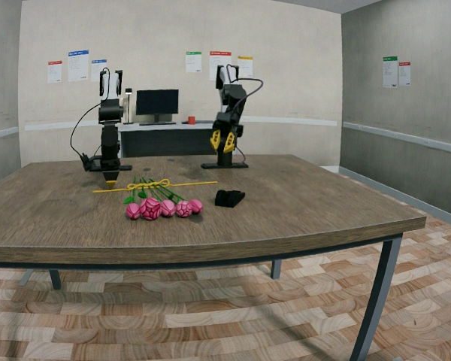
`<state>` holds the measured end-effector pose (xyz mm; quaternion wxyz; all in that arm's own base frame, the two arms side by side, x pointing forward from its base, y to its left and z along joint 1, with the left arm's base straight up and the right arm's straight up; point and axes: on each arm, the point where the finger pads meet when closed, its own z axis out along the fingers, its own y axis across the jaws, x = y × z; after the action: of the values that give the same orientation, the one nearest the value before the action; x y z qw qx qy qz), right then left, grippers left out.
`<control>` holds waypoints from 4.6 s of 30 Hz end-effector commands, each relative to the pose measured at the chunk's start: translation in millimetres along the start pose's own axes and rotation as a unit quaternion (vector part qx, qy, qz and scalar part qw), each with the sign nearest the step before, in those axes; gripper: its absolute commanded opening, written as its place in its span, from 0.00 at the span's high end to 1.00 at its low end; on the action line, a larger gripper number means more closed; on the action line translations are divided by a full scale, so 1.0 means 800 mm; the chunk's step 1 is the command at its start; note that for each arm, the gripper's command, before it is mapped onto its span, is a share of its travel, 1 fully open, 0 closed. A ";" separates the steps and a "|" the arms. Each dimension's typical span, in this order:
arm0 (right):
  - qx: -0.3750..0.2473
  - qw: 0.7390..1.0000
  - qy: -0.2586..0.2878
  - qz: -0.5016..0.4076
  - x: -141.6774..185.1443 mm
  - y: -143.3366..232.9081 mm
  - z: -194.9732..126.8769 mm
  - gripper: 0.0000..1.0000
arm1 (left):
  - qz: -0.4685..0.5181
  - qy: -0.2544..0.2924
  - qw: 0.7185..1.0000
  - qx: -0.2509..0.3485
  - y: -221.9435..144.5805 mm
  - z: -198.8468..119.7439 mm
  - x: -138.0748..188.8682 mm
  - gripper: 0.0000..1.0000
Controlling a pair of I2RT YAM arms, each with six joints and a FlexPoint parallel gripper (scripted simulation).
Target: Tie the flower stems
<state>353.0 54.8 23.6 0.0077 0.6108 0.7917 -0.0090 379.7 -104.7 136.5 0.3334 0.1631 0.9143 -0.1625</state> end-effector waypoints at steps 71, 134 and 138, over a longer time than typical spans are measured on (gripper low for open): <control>-0.006 1.000 0.011 0.015 -0.005 0.011 0.027 1.00 | 0.471 0.353 0.803 0.090 -0.067 0.076 0.186 1.00; -0.202 0.979 -0.008 0.017 -0.013 0.013 -0.347 1.00 | 0.505 0.195 0.840 0.023 -0.136 -0.189 -0.056 1.00; -0.201 0.979 -0.012 0.018 -0.018 0.013 -0.346 1.00 | 0.507 0.190 0.840 0.023 -0.134 -0.194 -0.056 1.00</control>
<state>367.2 55.3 286.6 0.1242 0.6095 0.7714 0.1342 285.1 -151.3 290.0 0.1742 0.6421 0.7456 0.0394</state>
